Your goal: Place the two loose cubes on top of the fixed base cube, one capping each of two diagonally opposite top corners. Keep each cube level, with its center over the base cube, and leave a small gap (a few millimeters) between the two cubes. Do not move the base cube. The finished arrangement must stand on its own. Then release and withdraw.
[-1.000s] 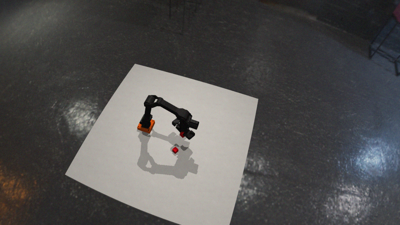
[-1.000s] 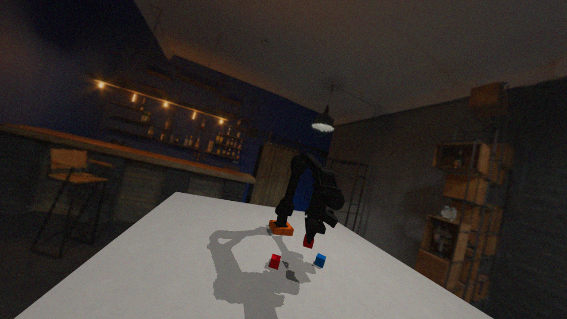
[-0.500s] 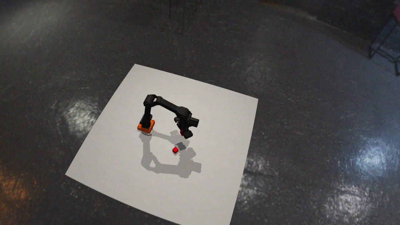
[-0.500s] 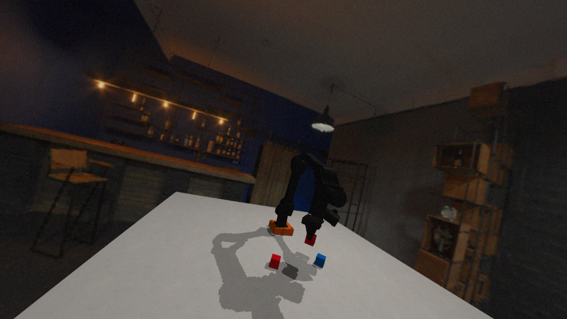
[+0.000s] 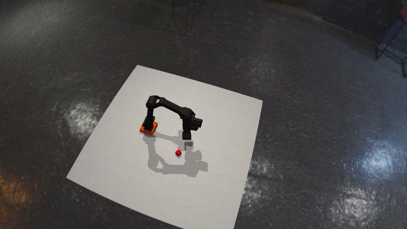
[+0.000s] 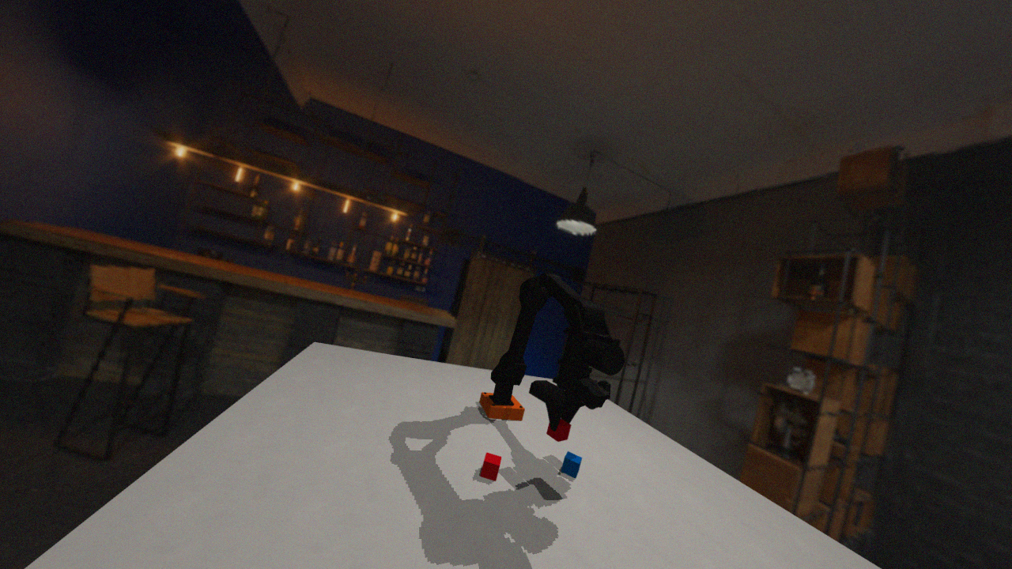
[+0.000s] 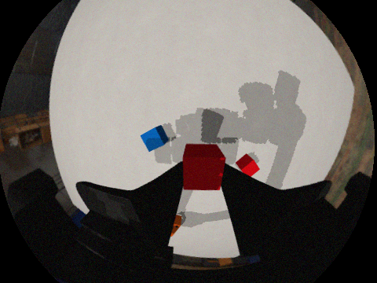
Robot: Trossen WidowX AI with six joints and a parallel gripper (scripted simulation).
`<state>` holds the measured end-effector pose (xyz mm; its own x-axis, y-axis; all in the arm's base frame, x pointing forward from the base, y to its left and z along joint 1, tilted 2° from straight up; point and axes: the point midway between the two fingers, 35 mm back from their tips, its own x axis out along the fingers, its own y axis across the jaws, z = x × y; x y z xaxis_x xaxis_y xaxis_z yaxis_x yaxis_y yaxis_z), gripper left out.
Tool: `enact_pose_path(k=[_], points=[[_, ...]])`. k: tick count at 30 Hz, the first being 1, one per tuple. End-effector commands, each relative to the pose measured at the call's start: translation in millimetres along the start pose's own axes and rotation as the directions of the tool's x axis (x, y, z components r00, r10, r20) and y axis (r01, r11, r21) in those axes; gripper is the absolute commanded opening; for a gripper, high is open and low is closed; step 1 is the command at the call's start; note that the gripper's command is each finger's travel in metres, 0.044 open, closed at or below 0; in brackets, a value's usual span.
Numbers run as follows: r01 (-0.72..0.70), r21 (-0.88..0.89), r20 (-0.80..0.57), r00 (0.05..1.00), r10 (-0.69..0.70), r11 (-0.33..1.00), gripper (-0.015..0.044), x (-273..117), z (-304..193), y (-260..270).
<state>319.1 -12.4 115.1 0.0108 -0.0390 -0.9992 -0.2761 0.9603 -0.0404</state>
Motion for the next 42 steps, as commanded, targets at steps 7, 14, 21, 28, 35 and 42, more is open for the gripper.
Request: enact_pose_path(k=[7,14,21,28,35,42], points=[[-0.005,0.303,0.005,1.000,0.004,0.953,0.0105,5,1,12],[-0.007,0.505,0.005,1.000,0.005,0.863,0.0105,9,1,20],[-0.007,0.682,0.005,1.000,0.006,0.731,0.0105,13,1,27],[-0.007,0.826,0.004,1.000,0.006,0.564,0.0105,16,0,35],[-0.007,0.930,0.004,1.000,0.007,0.369,0.0105,20,0,42],[-0.005,0.988,0.004,1.000,0.008,0.155,0.0105,24,-1,50]])
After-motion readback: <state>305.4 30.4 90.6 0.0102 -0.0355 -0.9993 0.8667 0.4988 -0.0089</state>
